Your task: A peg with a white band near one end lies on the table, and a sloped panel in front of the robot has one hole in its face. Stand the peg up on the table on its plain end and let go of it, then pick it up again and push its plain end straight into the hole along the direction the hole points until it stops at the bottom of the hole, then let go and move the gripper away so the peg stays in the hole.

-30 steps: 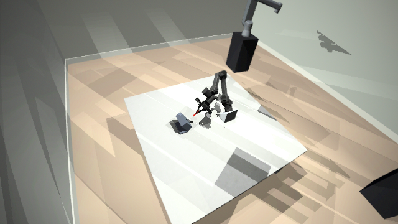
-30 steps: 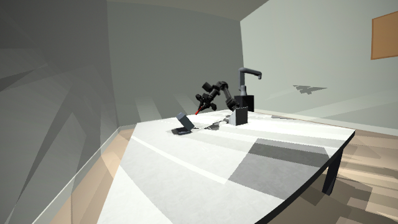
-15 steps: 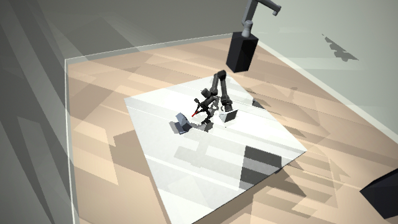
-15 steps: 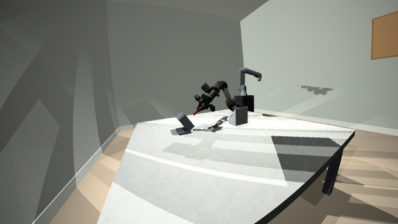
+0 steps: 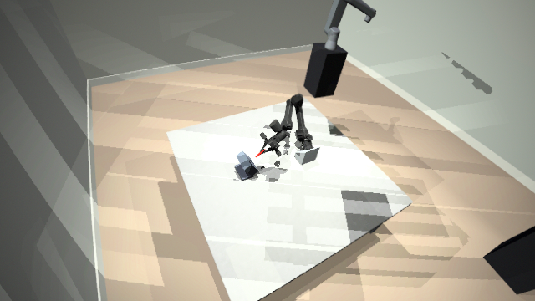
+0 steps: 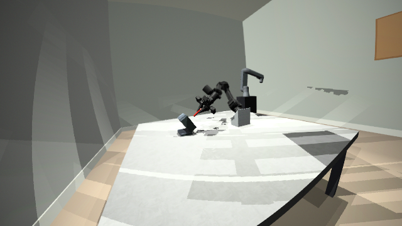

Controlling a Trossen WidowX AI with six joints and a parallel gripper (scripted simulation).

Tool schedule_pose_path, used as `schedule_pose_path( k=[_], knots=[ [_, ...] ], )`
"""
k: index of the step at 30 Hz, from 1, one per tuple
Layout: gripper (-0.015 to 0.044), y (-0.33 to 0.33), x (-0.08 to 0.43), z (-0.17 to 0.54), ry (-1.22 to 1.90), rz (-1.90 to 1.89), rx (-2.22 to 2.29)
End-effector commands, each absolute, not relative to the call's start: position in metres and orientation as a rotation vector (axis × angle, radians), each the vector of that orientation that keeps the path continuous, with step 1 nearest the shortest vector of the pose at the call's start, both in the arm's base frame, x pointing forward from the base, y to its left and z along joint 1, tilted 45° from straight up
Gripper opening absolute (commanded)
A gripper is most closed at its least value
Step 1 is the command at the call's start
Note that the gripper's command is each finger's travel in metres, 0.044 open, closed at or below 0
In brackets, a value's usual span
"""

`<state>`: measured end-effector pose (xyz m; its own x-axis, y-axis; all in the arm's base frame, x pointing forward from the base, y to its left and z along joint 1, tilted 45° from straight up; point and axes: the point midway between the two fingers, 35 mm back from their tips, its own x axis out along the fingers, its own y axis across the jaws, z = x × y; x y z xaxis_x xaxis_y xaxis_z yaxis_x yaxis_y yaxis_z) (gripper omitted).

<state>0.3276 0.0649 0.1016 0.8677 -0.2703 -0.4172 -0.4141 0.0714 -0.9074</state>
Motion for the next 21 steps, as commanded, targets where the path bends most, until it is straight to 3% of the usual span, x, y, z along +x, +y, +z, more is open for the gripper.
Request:
schedule_pose_path(
  k=[1, 21],
  knots=[
    [0.0000, 0.0637, 0.3289, 0.0983, 0.554, 0.122, -1.532],
    [0.0000, 0.0593, 0.3370, 0.0961, 0.507, 0.095, -1.532]
  ],
)
